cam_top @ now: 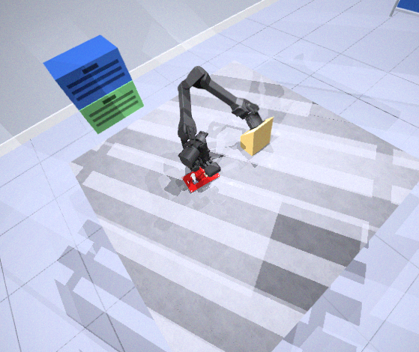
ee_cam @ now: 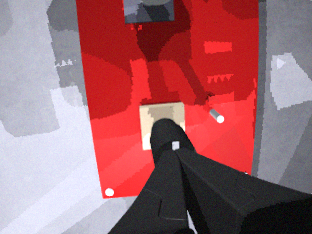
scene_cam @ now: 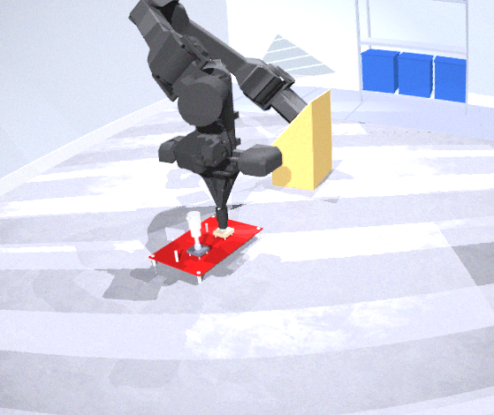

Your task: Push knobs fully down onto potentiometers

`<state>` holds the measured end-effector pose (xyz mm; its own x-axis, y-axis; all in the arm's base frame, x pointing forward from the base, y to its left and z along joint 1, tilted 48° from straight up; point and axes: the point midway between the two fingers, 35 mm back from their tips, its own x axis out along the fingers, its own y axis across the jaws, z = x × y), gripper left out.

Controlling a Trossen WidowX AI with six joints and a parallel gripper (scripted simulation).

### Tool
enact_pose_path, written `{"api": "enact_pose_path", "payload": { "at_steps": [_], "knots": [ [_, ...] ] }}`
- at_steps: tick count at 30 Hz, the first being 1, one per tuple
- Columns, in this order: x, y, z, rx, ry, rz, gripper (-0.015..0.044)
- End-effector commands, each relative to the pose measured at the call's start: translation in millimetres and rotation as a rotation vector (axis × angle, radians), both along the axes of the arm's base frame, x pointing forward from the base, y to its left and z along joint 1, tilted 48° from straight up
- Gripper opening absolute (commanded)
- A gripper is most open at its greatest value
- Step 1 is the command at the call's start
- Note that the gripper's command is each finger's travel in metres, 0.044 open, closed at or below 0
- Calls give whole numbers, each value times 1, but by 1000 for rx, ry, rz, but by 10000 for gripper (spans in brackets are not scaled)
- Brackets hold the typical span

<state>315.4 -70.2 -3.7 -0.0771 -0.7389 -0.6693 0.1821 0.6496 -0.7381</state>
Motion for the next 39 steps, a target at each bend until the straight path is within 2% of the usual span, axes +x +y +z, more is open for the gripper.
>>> {"api": "enact_pose_path", "payload": {
  "at_steps": [1, 30, 38, 39],
  "knots": [
    [0, -4, -2, 0, -1, -10, 0],
    [1, 11, 12, 1, -1, -10, 0],
    [-1, 7, 9, -2, 8, -11, 210],
    [-1, 7, 9, -2, 8, -7, 184]
  ]
}}
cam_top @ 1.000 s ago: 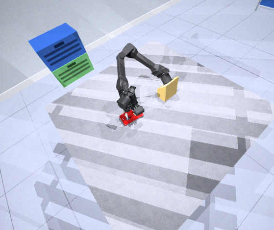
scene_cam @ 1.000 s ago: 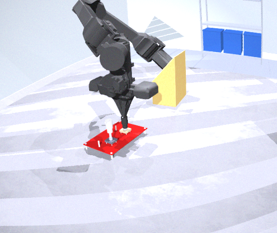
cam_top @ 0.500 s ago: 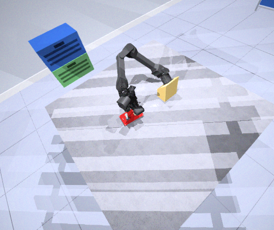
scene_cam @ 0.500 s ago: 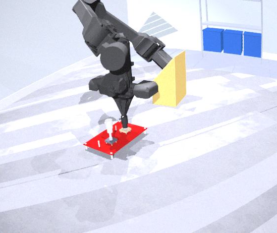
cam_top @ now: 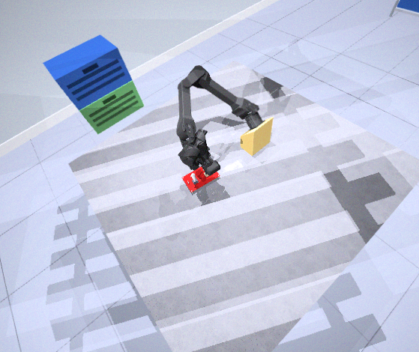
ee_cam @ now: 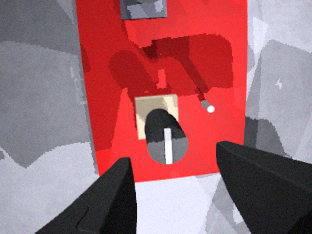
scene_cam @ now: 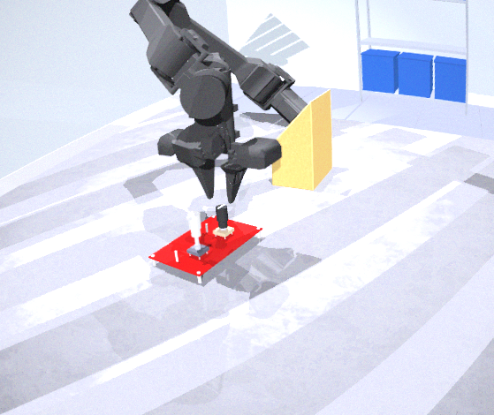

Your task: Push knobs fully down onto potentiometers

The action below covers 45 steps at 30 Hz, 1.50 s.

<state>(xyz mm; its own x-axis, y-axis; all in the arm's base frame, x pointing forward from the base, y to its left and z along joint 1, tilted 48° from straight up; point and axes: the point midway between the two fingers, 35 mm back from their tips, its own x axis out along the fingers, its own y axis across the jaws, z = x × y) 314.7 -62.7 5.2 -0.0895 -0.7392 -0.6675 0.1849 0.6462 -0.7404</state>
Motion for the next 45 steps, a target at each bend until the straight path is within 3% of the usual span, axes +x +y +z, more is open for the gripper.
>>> {"api": "enact_pose_path", "payload": {
  "at_steps": [1, 7, 45],
  "knots": [
    [0, 0, 1, -1, 1, 16, 157],
    [6, 3, 8, 4, 93, 148, 0],
    [39, 14, 23, 109, 1085, 1012, 0]
  ]
}}
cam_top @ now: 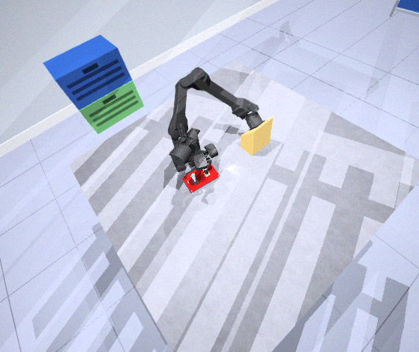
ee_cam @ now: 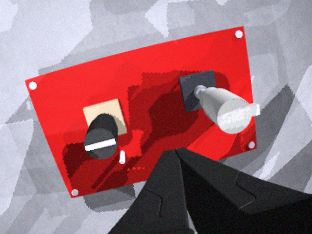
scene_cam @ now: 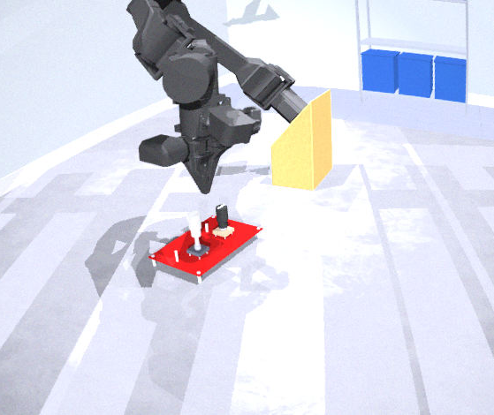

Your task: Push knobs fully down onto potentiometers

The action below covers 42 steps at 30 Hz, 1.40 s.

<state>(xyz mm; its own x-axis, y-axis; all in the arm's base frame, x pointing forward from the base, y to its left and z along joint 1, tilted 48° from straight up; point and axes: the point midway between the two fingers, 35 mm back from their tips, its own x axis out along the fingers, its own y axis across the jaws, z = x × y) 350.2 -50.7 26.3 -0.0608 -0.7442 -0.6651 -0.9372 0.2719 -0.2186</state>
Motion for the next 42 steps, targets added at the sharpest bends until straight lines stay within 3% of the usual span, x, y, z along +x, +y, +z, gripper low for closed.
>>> {"api": "enact_pose_path", "payload": {
  "at_steps": [1, 42],
  "knots": [
    [4, 2, 2, 11, 85, 78, 0],
    [33, 14, 19, 115, 1150, 1017, 0]
  ]
}}
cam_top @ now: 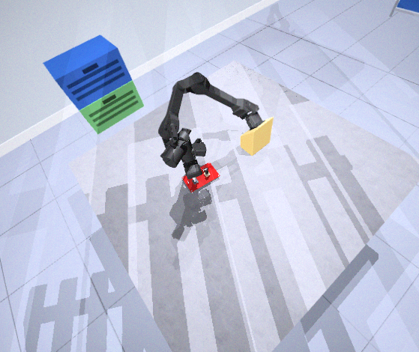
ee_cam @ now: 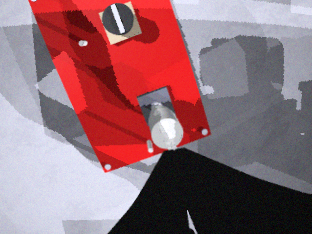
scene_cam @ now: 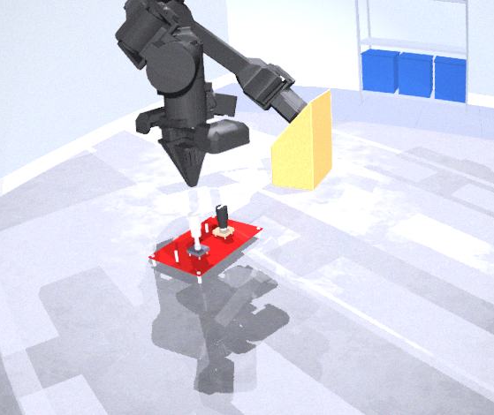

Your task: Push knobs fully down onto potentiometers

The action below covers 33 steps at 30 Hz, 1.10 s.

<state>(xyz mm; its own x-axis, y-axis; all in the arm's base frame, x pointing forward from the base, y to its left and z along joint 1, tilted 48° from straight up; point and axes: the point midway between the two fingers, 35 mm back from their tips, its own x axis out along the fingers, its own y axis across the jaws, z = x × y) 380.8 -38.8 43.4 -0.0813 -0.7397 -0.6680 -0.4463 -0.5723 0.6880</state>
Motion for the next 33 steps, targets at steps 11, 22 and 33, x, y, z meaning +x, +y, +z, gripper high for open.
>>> {"api": "enact_pose_path", "payload": {
  "at_steps": [11, 22, 33],
  "knots": [
    [6, -4, -3, 26, 201, 181, 0],
    [5, -14, -12, 26, 200, 181, 0],
    [3, -27, -23, 25, 201, 181, 0]
  ]
}}
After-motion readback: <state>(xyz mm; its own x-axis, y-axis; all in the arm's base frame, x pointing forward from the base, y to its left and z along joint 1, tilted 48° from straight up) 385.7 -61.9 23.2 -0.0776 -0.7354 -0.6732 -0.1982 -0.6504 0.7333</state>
